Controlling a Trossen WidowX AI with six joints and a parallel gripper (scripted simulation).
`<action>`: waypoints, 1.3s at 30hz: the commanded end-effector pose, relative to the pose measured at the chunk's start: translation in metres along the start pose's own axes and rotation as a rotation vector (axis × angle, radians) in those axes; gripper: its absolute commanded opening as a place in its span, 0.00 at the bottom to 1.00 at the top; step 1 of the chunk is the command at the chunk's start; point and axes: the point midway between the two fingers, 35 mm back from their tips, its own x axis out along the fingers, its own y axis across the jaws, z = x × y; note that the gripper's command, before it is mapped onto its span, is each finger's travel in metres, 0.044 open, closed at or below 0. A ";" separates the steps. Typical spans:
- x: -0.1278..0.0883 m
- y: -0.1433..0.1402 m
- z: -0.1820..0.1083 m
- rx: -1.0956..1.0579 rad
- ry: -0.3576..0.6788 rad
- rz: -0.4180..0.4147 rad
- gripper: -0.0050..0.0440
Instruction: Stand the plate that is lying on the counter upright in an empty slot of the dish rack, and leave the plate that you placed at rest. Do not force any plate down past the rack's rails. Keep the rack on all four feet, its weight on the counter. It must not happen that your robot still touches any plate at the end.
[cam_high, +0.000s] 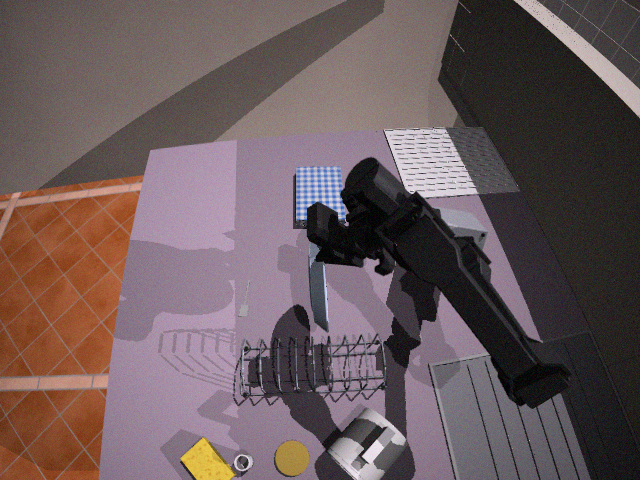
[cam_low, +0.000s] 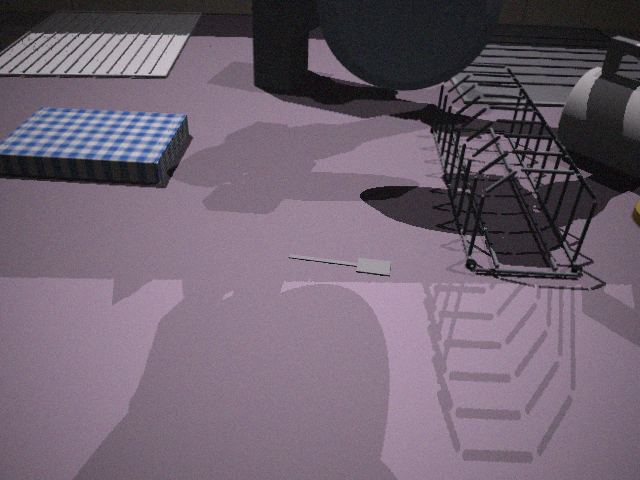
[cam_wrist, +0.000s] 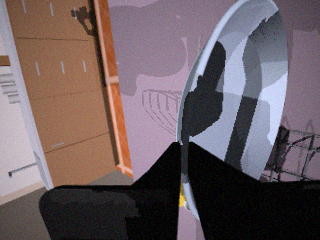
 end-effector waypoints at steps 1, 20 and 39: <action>-0.003 0.007 -0.007 -0.016 -0.007 0.012 0.10; -0.003 0.009 -0.038 -0.017 -0.011 0.010 0.10; -0.006 0.008 -0.071 -0.017 -0.008 0.015 0.10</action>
